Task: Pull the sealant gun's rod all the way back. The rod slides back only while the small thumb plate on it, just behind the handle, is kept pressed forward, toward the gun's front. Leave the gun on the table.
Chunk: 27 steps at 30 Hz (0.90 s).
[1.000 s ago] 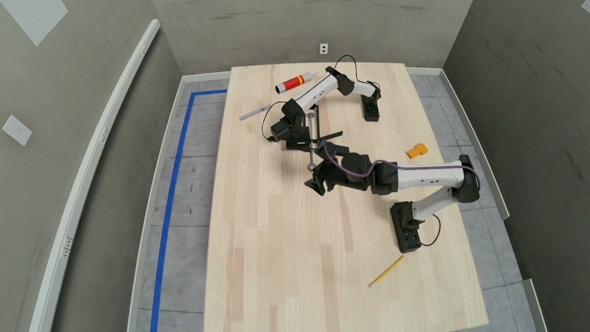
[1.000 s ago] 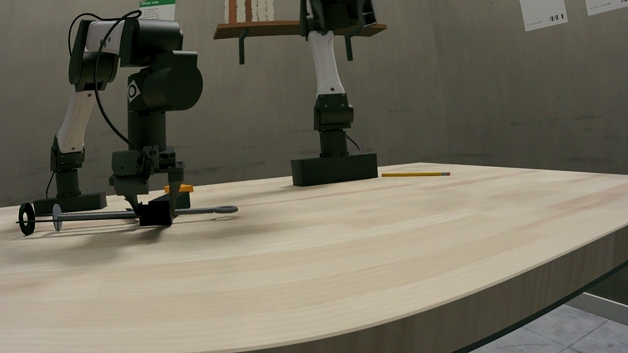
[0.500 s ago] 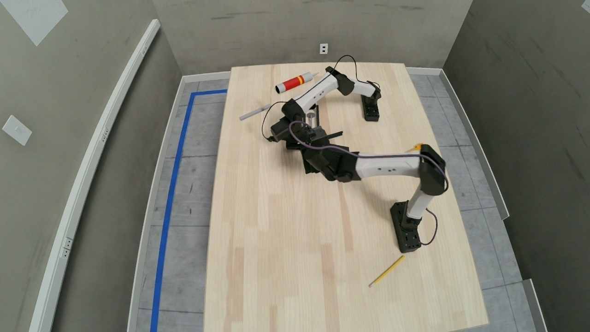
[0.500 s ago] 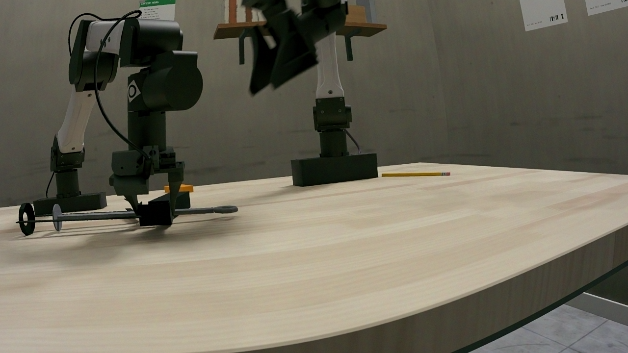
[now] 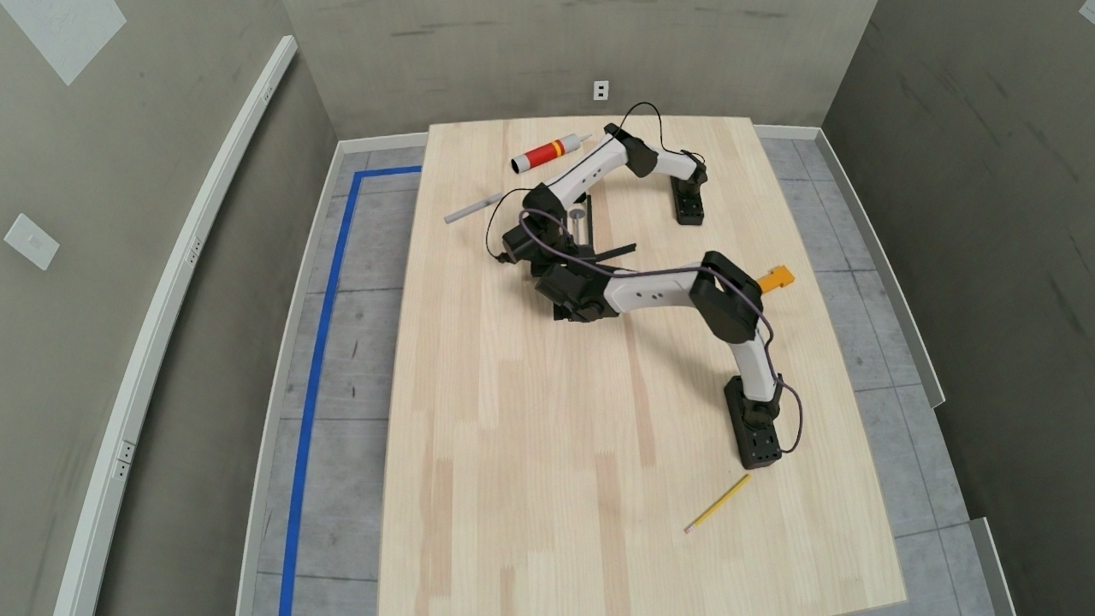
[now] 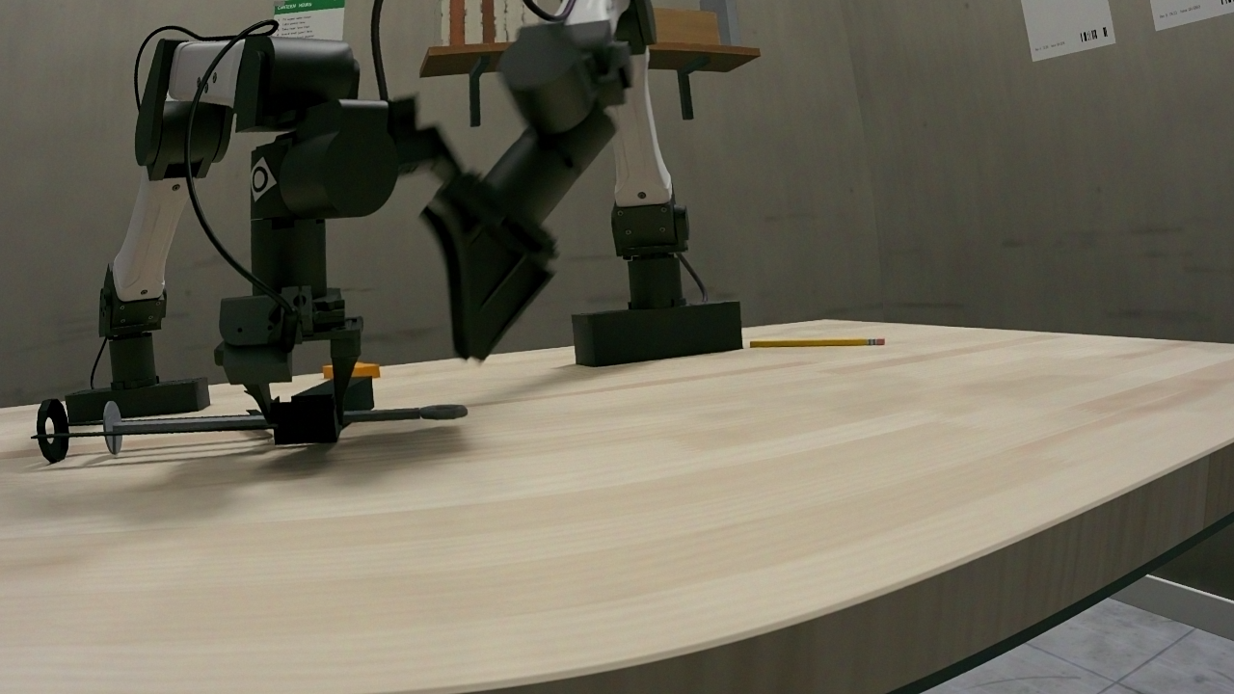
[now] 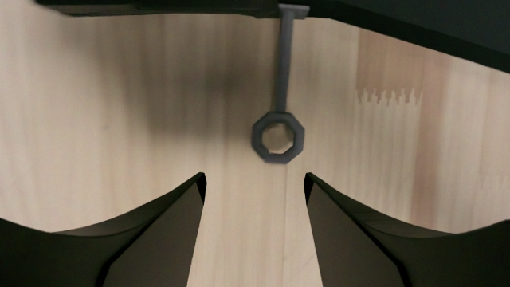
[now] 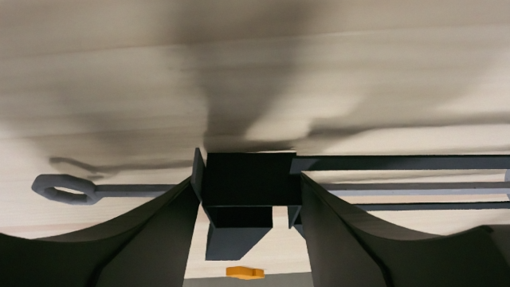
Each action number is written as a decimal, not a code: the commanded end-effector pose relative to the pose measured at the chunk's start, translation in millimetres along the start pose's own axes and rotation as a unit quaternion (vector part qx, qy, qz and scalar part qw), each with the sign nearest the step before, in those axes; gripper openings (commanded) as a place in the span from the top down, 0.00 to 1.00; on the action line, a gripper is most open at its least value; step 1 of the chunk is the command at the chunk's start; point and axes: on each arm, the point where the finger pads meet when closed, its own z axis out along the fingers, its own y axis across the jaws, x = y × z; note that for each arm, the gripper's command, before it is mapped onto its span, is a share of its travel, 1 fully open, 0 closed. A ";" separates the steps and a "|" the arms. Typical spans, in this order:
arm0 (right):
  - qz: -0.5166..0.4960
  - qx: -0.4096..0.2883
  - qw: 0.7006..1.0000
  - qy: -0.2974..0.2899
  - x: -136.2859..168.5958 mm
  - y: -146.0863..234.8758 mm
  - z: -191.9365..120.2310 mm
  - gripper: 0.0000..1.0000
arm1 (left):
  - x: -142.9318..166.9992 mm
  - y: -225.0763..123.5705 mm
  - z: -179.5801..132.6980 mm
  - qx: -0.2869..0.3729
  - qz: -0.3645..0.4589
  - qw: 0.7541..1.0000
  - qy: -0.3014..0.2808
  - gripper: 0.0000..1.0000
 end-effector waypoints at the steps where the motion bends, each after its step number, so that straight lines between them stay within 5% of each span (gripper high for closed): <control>1: 0.002 -0.003 1.000 -0.007 -0.2 0.8 -6.0 0.44 | 8.5 -3.2 17.8 0.019 0.023 0.998 0.050 0.35; 13: 0.002 -0.003 1.000 -0.007 -0.2 0.8 -6.0 0.44 | 16.5 -12.9 43.4 0.035 0.012 0.998 0.056 0.35; 27: 0.002 -0.003 1.000 -0.007 -0.2 0.8 -6.0 0.44 | 14.3 -10.8 47.0 0.025 0.021 0.998 0.049 0.48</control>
